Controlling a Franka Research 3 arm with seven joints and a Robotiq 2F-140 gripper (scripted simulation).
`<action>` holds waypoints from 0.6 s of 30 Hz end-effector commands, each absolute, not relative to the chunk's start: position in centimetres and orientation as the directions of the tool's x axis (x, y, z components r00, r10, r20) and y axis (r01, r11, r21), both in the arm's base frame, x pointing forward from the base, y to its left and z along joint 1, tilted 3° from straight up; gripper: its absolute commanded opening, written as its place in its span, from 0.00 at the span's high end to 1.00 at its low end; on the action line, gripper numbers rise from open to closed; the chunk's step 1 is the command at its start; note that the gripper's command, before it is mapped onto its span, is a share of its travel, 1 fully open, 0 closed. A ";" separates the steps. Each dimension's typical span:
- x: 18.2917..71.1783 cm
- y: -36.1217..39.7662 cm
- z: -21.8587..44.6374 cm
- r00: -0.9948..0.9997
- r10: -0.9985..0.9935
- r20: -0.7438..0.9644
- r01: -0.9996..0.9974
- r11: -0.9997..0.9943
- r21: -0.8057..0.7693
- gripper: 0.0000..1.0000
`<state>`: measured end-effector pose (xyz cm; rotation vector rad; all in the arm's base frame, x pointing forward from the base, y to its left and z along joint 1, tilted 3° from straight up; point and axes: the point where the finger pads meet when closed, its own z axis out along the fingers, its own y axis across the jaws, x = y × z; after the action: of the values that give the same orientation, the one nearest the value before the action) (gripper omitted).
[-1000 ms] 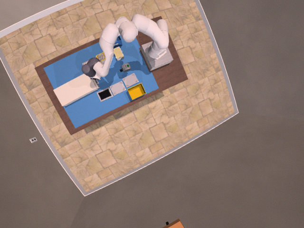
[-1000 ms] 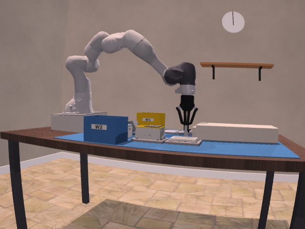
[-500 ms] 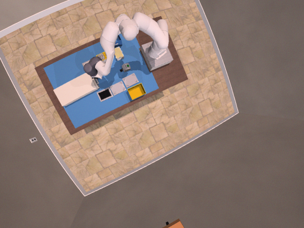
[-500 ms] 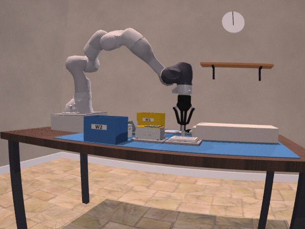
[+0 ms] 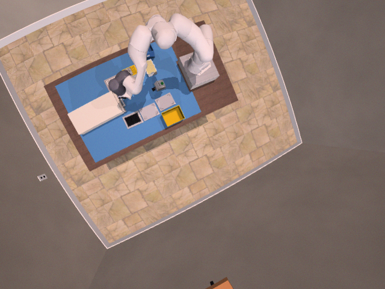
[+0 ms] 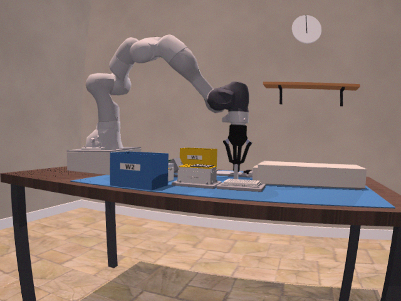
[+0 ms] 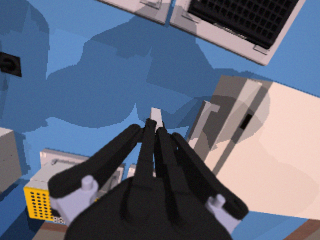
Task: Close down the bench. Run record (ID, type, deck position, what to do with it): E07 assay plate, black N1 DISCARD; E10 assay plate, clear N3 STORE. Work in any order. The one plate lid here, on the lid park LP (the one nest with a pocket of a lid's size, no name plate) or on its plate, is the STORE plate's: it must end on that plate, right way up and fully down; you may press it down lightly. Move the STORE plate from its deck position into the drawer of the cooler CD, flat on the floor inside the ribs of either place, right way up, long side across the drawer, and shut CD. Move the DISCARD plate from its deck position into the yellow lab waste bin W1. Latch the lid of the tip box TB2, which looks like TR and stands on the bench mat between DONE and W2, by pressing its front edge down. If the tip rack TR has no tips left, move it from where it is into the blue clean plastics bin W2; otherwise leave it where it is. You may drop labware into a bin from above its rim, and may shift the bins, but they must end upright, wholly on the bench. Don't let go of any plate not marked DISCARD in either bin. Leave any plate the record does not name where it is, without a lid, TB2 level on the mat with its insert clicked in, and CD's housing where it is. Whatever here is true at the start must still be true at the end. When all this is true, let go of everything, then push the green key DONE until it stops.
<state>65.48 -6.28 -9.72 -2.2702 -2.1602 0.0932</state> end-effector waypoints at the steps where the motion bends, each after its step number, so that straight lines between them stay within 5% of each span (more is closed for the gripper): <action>1: 65.5 -6.5 -9.6 0.062 0.997 -0.038 0.997 -0.063 -0.036 1.00; 18: 64.8 -6.4 -9.6 0.062 0.997 -0.038 0.997 -0.063 -0.036 1.00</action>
<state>64.77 -6.26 -9.64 -2.2788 -2.1579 0.0858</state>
